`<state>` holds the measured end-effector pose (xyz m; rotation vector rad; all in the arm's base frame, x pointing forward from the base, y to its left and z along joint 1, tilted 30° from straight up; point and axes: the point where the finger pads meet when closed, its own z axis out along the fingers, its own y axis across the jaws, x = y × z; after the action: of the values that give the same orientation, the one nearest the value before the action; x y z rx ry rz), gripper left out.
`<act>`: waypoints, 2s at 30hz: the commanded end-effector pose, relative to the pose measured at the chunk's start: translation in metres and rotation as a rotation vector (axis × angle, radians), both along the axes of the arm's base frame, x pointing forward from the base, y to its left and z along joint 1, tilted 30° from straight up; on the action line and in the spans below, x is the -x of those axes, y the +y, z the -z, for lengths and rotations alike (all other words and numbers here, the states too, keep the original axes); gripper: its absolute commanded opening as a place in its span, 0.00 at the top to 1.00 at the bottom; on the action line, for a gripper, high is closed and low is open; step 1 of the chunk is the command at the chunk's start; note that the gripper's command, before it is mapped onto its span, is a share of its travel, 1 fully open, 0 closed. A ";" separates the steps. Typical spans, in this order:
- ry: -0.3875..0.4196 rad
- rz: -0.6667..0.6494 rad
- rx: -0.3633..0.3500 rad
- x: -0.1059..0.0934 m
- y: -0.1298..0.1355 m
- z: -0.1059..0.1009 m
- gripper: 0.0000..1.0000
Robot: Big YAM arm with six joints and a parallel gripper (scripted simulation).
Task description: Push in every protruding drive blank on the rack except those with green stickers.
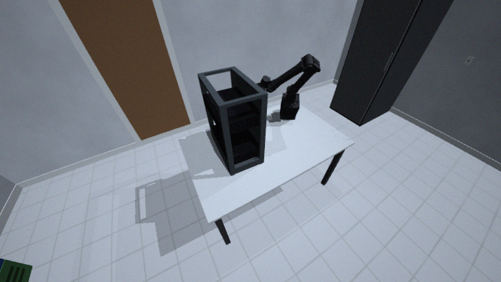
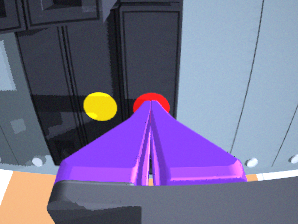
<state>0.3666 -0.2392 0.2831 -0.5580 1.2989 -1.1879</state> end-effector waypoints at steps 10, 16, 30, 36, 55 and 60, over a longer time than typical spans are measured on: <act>-0.012 -0.019 0.026 -0.029 -0.008 -0.019 1.00; -0.012 -0.019 0.026 -0.029 -0.008 -0.019 1.00; -0.012 -0.019 0.026 -0.029 -0.008 -0.019 1.00; -0.012 -0.020 0.025 -0.028 -0.007 -0.019 1.00; -0.021 -0.001 0.017 0.085 0.024 0.014 1.00; -0.026 -0.011 0.022 0.078 0.018 0.006 1.00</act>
<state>0.2837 -0.2139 0.2619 -0.5711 1.2924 -1.1909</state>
